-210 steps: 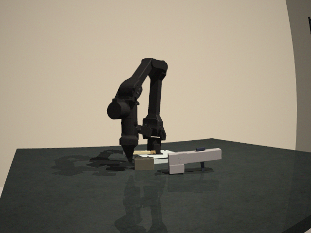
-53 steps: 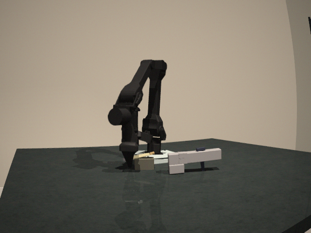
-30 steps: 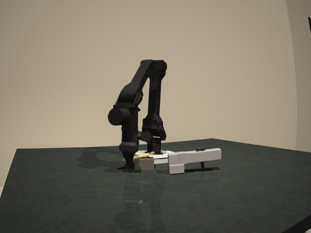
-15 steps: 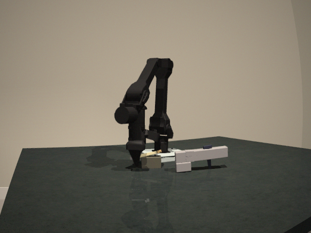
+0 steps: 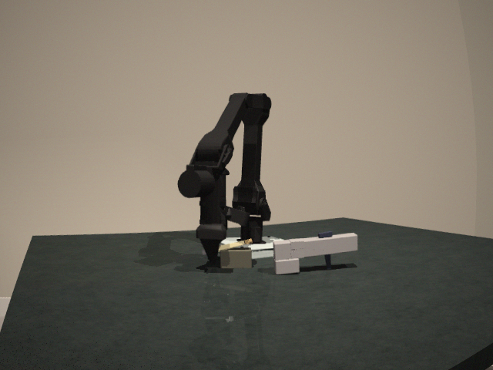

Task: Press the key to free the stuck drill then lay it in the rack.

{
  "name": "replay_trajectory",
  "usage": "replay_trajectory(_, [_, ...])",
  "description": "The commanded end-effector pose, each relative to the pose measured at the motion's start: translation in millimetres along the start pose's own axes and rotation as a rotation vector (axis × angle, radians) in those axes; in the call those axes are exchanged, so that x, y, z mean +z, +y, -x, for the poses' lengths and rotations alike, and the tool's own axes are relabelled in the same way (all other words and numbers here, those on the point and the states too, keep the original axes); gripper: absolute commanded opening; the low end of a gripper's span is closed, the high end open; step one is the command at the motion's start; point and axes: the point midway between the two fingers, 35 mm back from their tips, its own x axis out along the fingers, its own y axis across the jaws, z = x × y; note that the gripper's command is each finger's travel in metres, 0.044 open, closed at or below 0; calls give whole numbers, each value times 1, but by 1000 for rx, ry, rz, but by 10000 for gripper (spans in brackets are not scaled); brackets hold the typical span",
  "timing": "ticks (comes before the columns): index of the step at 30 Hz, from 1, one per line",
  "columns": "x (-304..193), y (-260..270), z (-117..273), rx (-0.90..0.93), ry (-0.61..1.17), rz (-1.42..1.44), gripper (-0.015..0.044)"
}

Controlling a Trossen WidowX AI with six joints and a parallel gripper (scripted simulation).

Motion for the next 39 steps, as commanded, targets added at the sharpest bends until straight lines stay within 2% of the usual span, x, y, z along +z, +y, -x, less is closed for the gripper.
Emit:
replay_trajectory(1, [7, 1, -4, 8, -22, 8, 0])
replay_trajectory(23, [7, 1, -4, 8, -22, 8, 0])
replay_trajectory(39, [0, 0, 0, 0, 0, 0, 420])
